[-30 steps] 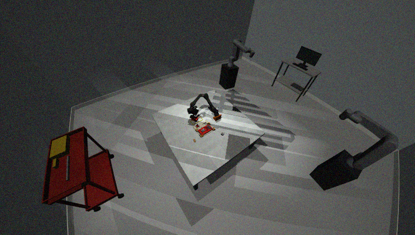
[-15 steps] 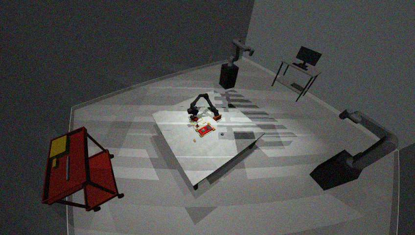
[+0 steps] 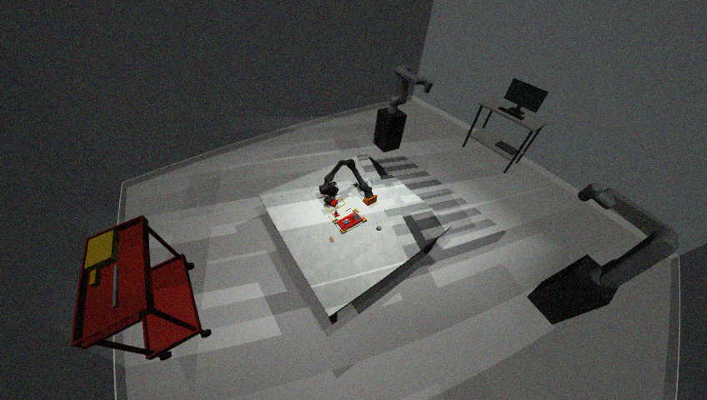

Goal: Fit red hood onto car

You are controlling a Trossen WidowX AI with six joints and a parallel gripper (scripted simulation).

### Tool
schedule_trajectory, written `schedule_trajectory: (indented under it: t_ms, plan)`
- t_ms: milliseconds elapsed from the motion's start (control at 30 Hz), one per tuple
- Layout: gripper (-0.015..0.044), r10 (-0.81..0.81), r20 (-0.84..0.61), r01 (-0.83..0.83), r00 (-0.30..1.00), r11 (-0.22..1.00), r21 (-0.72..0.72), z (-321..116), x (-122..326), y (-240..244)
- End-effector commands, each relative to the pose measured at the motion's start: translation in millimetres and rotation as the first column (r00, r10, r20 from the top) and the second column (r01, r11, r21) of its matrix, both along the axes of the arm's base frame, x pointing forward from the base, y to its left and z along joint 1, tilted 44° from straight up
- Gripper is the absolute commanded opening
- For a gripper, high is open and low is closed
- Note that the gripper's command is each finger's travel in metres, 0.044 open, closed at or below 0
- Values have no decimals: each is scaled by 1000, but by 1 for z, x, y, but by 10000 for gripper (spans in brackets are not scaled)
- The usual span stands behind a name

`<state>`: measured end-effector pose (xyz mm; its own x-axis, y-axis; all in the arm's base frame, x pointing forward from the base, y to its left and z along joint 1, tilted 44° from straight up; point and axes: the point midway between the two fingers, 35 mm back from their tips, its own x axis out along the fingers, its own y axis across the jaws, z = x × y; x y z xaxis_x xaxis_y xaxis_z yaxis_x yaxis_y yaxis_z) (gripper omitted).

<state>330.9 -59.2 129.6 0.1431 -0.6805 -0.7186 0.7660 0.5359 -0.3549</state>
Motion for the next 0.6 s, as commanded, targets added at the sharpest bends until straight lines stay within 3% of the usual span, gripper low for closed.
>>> schedule_trajectory:
  t_ms: [0, 567]
  plan:
    - [440, 1, -8, -1, 1000, 1000, -5, -3, -1, -3]
    - [440, 1, -8, -1, 1000, 1000, -5, -9, 0, -8]
